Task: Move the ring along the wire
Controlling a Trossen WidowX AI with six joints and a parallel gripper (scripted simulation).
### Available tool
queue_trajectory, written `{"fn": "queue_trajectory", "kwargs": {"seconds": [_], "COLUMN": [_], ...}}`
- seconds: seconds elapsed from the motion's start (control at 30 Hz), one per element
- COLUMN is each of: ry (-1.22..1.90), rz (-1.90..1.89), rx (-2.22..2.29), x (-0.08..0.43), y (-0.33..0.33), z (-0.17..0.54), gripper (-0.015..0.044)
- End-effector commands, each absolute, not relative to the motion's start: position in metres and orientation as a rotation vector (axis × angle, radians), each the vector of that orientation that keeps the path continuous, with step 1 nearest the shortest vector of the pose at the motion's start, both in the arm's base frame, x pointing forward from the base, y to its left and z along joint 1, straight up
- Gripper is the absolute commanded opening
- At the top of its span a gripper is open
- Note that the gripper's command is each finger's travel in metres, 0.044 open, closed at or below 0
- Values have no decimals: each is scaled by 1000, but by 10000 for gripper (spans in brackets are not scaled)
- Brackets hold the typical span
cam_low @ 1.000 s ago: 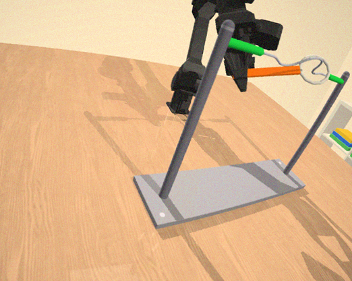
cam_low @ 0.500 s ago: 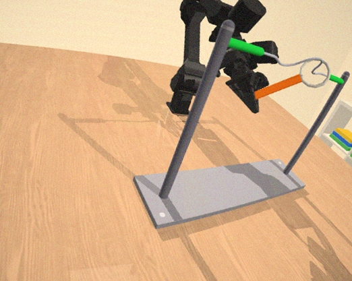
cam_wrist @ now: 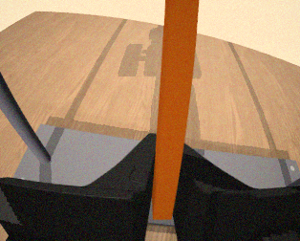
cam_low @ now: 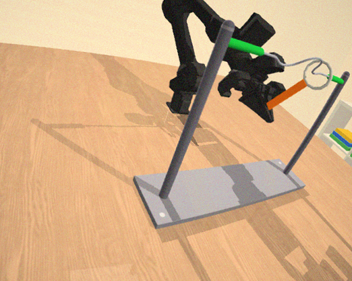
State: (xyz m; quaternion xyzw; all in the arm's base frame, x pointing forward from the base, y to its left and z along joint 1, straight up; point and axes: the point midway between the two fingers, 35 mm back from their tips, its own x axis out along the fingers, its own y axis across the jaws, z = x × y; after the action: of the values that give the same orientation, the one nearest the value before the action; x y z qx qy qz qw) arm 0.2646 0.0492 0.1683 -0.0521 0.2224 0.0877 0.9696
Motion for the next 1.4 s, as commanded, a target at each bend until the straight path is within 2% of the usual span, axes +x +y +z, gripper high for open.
{"fn": "queue_trajectory", "kwargs": {"seconds": [0.0, 0.4, 1.37], "ry": [438, 412, 401], "rz": [144, 80, 92], "rx": [-28, 88, -17], "x": [264, 261, 259], "y": [62, 94, 110], "z": [165, 168, 168], "gripper": [-150, -150, -150]}}
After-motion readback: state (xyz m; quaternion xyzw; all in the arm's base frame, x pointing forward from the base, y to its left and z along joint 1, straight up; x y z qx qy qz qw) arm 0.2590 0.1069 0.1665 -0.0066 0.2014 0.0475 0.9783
